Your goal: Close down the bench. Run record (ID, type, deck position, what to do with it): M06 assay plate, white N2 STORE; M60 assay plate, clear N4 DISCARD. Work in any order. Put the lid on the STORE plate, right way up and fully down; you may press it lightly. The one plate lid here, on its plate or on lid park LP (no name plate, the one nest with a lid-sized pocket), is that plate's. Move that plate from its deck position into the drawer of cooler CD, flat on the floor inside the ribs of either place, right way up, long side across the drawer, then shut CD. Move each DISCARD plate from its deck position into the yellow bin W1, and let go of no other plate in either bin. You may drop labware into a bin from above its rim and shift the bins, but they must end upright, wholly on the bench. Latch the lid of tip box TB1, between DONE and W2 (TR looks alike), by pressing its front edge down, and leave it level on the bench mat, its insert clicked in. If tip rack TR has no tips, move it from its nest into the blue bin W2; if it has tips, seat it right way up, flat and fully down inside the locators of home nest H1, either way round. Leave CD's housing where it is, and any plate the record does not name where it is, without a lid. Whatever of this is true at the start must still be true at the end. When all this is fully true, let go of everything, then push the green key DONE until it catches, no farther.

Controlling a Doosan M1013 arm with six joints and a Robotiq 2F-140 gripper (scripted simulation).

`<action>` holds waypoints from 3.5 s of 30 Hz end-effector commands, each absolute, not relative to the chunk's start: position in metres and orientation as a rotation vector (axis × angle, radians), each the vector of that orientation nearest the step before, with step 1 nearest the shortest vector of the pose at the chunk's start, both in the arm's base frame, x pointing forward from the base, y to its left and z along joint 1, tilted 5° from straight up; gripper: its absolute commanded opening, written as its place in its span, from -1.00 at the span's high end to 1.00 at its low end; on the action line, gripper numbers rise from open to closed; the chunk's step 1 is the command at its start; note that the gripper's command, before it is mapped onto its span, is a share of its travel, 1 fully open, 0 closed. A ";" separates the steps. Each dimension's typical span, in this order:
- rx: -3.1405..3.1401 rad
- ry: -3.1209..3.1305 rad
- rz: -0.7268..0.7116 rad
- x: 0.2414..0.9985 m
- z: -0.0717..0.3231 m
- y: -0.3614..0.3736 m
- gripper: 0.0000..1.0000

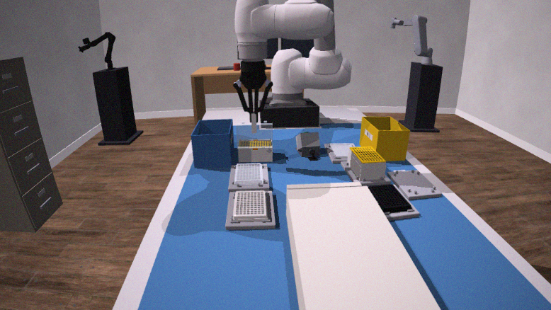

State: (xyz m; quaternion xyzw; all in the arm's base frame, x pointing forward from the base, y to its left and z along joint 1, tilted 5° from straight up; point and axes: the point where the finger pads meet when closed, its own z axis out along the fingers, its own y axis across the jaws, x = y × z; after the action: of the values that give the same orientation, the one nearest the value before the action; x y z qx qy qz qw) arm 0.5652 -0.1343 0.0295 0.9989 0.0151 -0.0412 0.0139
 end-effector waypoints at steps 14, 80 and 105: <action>3.111 0.047 -0.128 0.546 0.034 -0.135 1.00; 3.111 0.047 -0.128 0.521 0.080 -0.134 1.00; 3.111 0.047 -0.128 0.522 0.095 -0.134 1.00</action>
State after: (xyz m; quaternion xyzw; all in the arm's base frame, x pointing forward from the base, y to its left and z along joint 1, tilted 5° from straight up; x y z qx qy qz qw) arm 0.5219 -0.1339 0.0950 0.9989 0.0151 -0.0412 0.0139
